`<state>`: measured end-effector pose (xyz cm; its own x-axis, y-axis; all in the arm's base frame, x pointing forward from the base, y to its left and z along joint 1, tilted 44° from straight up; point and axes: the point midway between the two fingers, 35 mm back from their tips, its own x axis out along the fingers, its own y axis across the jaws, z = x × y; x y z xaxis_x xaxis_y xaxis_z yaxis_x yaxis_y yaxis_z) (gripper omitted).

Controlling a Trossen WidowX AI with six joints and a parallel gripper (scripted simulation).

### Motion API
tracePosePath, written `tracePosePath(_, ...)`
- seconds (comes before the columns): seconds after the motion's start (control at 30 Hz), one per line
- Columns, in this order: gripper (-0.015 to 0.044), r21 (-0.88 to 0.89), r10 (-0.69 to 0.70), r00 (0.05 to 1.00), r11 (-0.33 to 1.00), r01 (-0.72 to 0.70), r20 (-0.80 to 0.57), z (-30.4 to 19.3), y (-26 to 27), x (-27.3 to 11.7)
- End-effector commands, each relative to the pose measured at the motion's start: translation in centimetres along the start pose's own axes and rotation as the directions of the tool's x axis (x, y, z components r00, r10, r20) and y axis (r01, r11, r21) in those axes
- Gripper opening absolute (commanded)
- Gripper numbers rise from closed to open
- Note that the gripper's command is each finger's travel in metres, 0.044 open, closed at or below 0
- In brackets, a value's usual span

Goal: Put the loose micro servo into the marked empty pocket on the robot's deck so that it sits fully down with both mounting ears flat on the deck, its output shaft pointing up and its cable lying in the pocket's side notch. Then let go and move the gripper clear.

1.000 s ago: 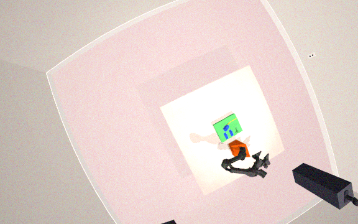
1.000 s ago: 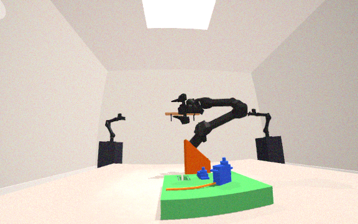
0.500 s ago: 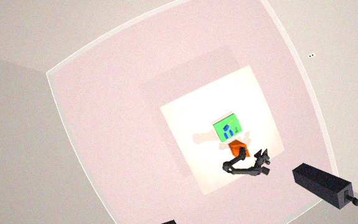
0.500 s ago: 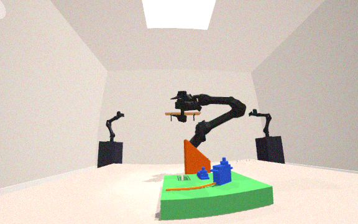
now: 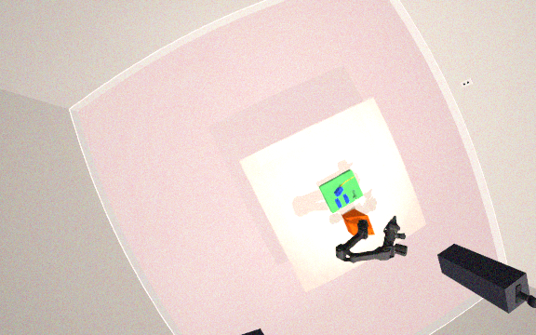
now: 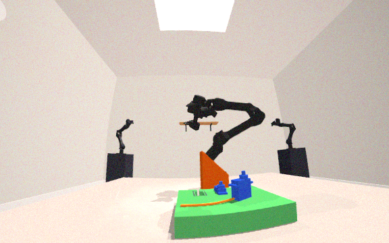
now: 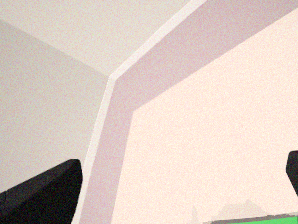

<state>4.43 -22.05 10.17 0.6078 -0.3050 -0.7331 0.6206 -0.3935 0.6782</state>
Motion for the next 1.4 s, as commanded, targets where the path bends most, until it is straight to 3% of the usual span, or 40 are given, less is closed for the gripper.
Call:
tracePosePath(0.0, 0.044, -0.089, -0.013, 0.999, 0.996, 0.01, -0.038, -0.4, 0.5, 0.7)
tracePosePath(0.63, 0.044, -0.596, -0.075, 0.969, 0.799, -0.084, -0.237, -3.8, 3.3, 4.1)
tracePosePath(1.37, 0.044, -0.879, -0.192, 0.884, 0.32, -0.354, -0.426, -9.2, 5.7, 7.5)
